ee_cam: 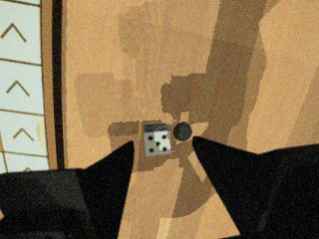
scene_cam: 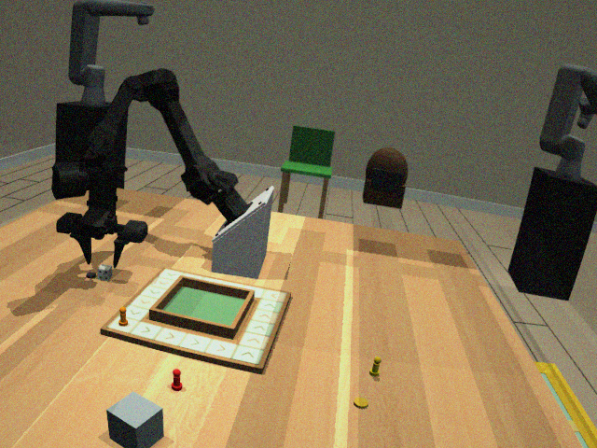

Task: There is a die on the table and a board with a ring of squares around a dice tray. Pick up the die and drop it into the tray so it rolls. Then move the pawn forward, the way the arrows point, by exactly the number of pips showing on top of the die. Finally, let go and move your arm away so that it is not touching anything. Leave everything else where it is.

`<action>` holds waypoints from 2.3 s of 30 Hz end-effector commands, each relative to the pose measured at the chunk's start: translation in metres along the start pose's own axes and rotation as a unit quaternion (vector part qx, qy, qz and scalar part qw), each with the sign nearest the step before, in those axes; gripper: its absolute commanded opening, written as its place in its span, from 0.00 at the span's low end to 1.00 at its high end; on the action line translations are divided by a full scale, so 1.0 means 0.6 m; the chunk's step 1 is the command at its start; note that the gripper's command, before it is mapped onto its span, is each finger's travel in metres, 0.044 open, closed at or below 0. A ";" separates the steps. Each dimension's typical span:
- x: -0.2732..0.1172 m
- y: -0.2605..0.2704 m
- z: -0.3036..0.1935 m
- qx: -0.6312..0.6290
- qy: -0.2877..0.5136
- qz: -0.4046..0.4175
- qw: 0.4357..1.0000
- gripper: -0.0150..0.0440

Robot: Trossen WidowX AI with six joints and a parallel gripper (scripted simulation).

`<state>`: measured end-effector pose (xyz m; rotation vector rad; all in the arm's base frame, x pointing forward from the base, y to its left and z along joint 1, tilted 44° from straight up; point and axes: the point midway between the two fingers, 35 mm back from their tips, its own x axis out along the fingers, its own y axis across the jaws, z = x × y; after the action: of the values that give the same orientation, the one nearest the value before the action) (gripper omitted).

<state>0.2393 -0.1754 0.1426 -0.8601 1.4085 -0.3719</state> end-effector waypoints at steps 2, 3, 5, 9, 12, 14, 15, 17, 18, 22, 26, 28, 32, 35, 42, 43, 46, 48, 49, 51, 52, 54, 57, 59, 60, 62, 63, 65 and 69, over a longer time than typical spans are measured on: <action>0.022 0.008 -0.003 -0.007 0.006 0.007 1.000 0.72; 0.024 0.008 -0.003 -0.007 0.006 0.006 1.000 0.72; 0.030 0.008 -0.004 -0.007 0.006 0.006 1.000 0.72; 0.033 0.009 -0.004 -0.007 0.006 0.006 1.000 0.72; 0.033 0.009 -0.004 -0.007 0.006 0.006 1.000 0.68; 0.033 0.009 -0.004 -0.007 0.006 0.006 1.000 0.59; 0.033 0.009 -0.004 -0.007 0.006 0.006 1.000 0.54; 0.033 0.009 -0.004 -0.007 0.006 0.006 1.000 0.49; 0.033 0.009 -0.004 -0.007 0.006 0.006 1.000 0.48; 0.033 0.009 -0.004 -0.007 0.006 0.006 1.000 0.43; 0.033 0.009 -0.004 -0.007 0.006 0.006 1.000 0.38; 0.032 0.009 -0.003 -0.007 0.006 0.006 1.000 0.30; 0.005 0.010 0.006 -0.005 0.005 0.011 1.000 0.25; -0.021 0.011 0.013 -0.005 0.005 0.014 1.000 0.25; -0.084 0.012 0.021 -0.005 0.006 0.017 1.000 0.25; -0.093 0.012 0.021 -0.005 0.006 0.016 1.000 0.25; -0.120 0.012 0.021 -0.005 0.006 0.015 1.000 0.25; -0.138 0.012 0.019 -0.006 0.006 0.013 1.000 0.25; -0.147 0.011 0.018 -0.006 0.006 0.012 1.000 0.25; -0.164 0.010 0.015 -0.007 0.005 0.010 1.000 0.25; -0.168 0.010 0.014 -0.007 0.005 0.010 1.000 0.25; -0.169 0.010 0.014 -0.007 0.005 0.009 1.000 0.25; -0.169 0.010 0.014 -0.007 0.005 0.009 1.000 0.25; -0.168 0.013 0.016 -0.012 0.006 0.010 1.000 0.25; -0.167 0.017 0.019 -0.020 0.006 0.011 1.000 0.25; -0.163 0.030 0.028 -0.043 0.008 0.012 0.999 0.25; -0.161 0.039 0.034 -0.058 0.009 0.014 0.998 0.25; -0.156 0.057 0.044 -0.089 0.011 0.015 0.996 0.25; -0.151 0.086 0.065 -0.133 0.011 0.018 0.991 0.25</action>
<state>0.2424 -0.0793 0.1854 -0.9714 1.4734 -0.2390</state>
